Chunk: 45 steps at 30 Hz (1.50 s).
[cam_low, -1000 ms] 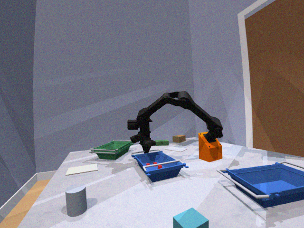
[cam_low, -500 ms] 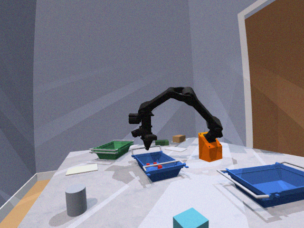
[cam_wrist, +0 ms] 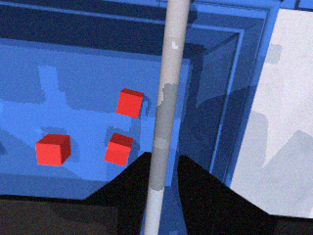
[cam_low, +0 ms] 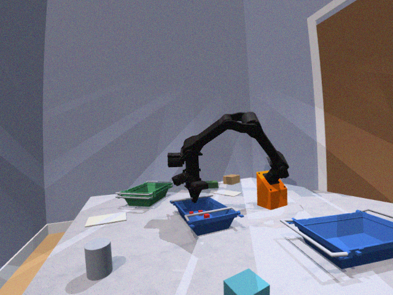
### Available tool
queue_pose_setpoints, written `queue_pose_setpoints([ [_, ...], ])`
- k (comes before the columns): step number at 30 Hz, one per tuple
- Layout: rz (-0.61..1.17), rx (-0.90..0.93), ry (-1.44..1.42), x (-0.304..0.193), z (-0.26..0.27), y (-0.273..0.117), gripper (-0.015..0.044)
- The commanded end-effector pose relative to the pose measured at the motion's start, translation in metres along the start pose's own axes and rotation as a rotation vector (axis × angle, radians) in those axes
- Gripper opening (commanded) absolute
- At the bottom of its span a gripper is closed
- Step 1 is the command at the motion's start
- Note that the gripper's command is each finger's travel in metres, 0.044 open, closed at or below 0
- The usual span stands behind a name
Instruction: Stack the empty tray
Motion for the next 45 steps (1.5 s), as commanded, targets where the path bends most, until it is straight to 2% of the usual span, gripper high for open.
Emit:
queue_pose_setpoints([
  [1, -0.013, -0.005, 0.001, 0.000, 0.001, -0.009, 0.0080],
  [8, -0.013, -0.006, 0.001, -0.001, -0.004, -0.044, 0.0080],
  [31, -0.012, -0.002, 0.009, -0.001, -0.006, -0.037, 0.0080],
  [34, -0.012, -0.002, 0.009, -0.001, -0.006, -0.037, 0.0002],
  [45, -0.013, -0.003, 0.006, -0.001, -0.005, -0.038, 0.0000],
])
Point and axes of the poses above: the point midway between the two fingers, 35 mm back from their tips, its own y axis out along the fingers, its own z axis across the jaws, x = y × z, the point moved 10 cm from there along -y, back along the fingers, and after that the axes turned 4 degrees about y, right-handed, at the moved point
